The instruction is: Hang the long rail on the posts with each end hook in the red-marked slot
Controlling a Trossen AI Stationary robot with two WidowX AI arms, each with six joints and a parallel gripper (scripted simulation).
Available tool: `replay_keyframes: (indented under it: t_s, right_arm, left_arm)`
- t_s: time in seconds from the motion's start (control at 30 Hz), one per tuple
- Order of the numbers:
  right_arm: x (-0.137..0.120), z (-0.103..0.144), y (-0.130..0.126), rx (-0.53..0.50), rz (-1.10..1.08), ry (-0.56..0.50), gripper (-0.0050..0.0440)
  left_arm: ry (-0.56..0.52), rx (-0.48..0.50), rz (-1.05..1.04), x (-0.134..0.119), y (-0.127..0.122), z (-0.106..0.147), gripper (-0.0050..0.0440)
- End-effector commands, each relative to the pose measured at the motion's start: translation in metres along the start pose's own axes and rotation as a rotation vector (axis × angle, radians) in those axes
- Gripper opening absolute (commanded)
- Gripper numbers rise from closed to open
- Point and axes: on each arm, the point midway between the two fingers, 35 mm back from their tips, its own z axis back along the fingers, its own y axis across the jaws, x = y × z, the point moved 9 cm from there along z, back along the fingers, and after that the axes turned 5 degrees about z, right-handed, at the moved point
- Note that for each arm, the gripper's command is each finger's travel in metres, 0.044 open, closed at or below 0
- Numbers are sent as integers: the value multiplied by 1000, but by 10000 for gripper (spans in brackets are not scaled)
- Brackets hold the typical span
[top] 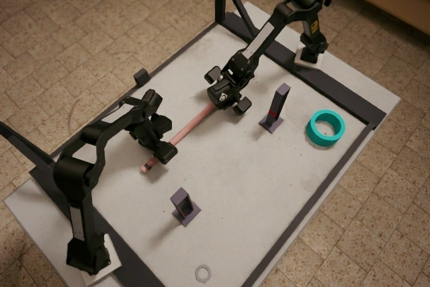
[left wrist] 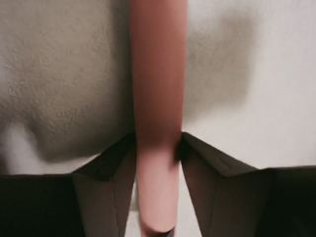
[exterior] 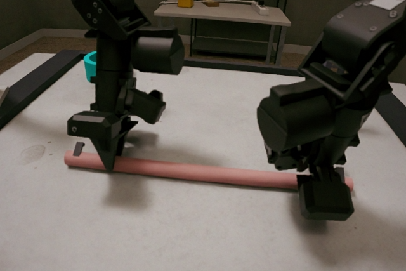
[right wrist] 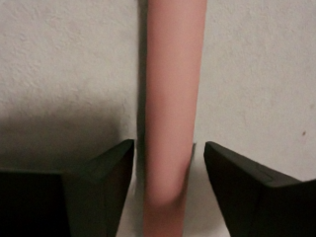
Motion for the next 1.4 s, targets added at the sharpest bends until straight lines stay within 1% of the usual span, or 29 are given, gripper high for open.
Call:
replay_keyframes:
  t_s: [0.0, 0.03, 0.1, 0.13, 0.27, 0.3, 0.37, 0.43, 0.67, 0.7, 0.73, 0.8, 0.83, 1.13, 1.17, 1.27, 1.3, 1.37]
  right_arm:
    - [2, 7, -2, 8, -7, -24, 186]
    - [2, 7, -2, 8, -7, -24, 166]
    - [2, 7, -2, 8, -7, -24, 166]
    - [2, 7, -2, 8, -7, -24, 146]
    - [2, 7, -2, 8, -7, -24, 146]
    - [2, 7, -2, 8, -7, -24, 126]
    - [2, 7, -2, 8, -7, -24, 126]
    - [-1, 8, -3, 5, -7, -23, 112]
    - [1, 7, -2, 8, -7, -24, 66]
    - [1, 7, -2, 8, -7, -24, 42]
    - [1, 7, -2, 8, -7, -24, 18]
    - [1, 7, -2, 8, -7, -24, 18]
    - [1, 7, -2, 8, -7, -24, 0]
    - [1, 7, -2, 8, -7, -24, -4]
    - [1, 7, -2, 8, -7, -24, -4]
    - [1, 7, -2, 8, -7, -24, -12]
    - [1, 7, -2, 8, -7, -24, -20]
    - [1, 7, -2, 8, -7, -24, -20]
  left_arm:
    - [-24, -10, -16, 3, -3, 6, -50]
    - [-24, -10, -16, 3, -3, 6, -50]
    - [-24, -10, -16, 3, -3, 6, -50]
    - [-24, -10, -16, 3, -3, 6, -50]
    - [-24, -10, -16, 3, -3, 6, -50]
    - [-24, -10, -16, 3, -3, 6, -50]
    - [-24, -10, -16, 3, -3, 6, -50]
    - [-24, -10, -16, 3, -3, 6, -50]
    - [-24, -10, -16, 3, -3, 6, -50]
    - [-24, -10, -16, 3, -3, 6, -50]
    - [-24, -10, -16, 3, -3, 6, 24]
    - [-24, -10, -16, 3, -3, 6, 24]
    - [-24, -10, -16, 3, -3, 6, 48]
    - [-24, -10, -16, 3, -3, 6, 264]
    - [-24, -10, -16, 3, -3, 6, 275]
    - [-24, -10, -16, 3, -3, 6, 275]
    - [-17, -3, -14, 5, -1, 4, 299]
    - [-17, -3, -14, 5, -1, 4, 299]
